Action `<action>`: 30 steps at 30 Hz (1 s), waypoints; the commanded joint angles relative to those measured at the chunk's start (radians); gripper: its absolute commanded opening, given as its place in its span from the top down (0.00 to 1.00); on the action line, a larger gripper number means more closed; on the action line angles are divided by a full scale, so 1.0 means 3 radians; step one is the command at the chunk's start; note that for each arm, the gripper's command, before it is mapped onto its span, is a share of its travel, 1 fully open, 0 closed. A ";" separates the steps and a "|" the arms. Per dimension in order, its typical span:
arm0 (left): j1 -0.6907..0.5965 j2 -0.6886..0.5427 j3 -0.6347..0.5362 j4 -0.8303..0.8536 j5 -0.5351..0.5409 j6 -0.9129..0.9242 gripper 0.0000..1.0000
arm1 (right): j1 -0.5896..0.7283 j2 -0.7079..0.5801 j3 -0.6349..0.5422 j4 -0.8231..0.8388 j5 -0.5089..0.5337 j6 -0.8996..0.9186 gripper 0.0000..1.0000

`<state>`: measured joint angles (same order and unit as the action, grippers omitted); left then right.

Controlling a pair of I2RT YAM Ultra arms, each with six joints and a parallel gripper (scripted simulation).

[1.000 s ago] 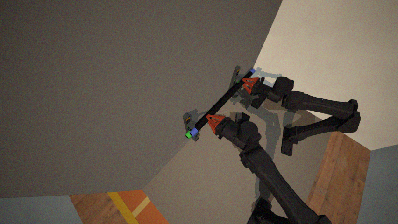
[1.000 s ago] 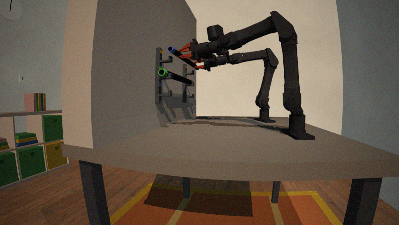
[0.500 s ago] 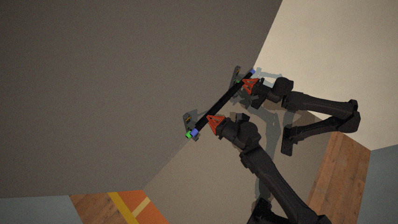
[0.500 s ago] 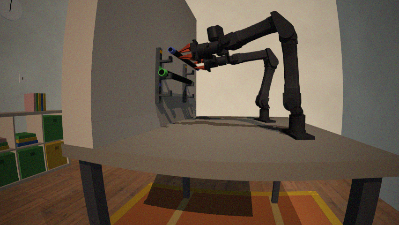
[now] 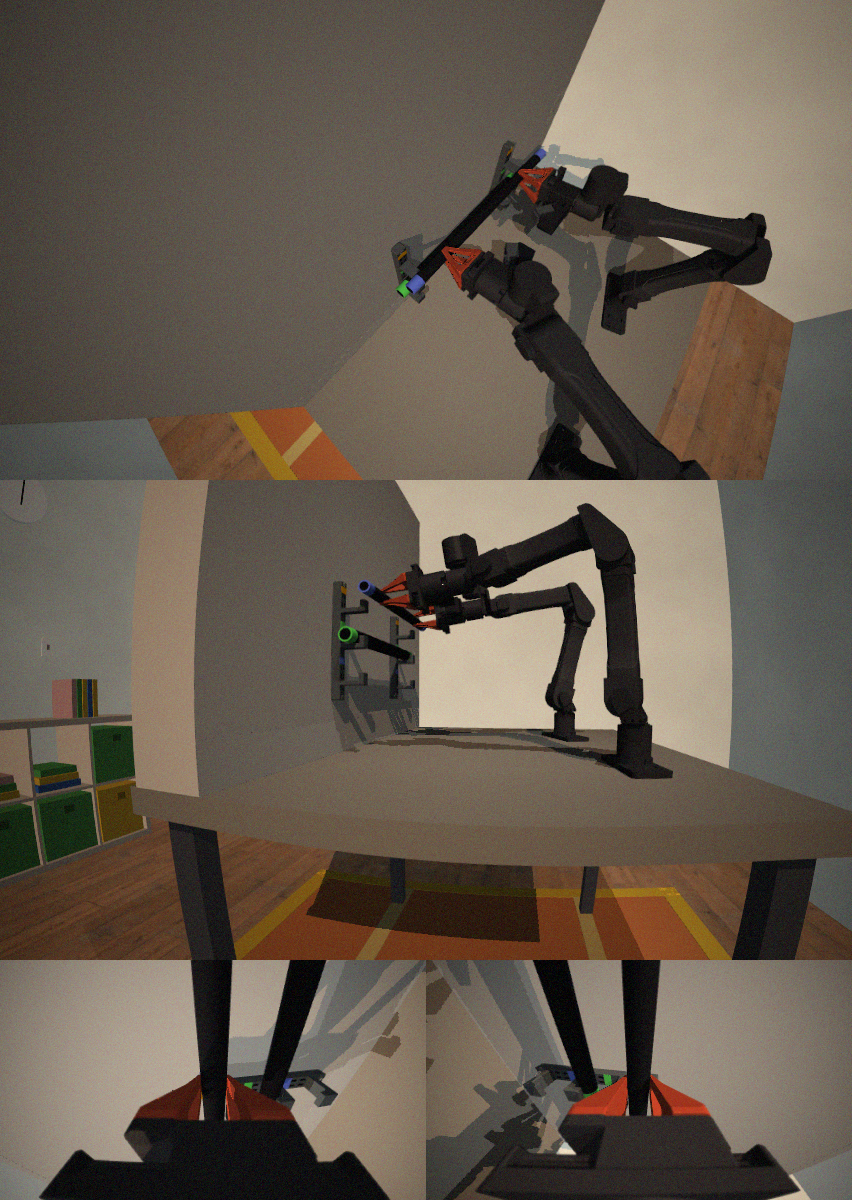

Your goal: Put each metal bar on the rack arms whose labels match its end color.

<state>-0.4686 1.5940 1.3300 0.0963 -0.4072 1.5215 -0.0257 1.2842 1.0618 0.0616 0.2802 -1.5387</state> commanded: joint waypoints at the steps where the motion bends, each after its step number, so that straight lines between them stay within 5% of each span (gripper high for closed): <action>1: -0.0021 -0.0184 0.0063 0.0293 -0.0078 0.0157 1.00 | 0.0032 -0.0164 0.0077 0.0278 0.0069 -0.0095 1.00; 30: -0.0021 -0.0187 0.0105 0.0253 -0.0078 0.0158 1.00 | 0.0032 -0.0165 0.0120 0.0237 0.0070 -0.0096 1.00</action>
<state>-0.4686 1.5940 1.3300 0.0963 -0.4072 1.5215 -0.0257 1.2842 1.0618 0.0605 0.2802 -1.5383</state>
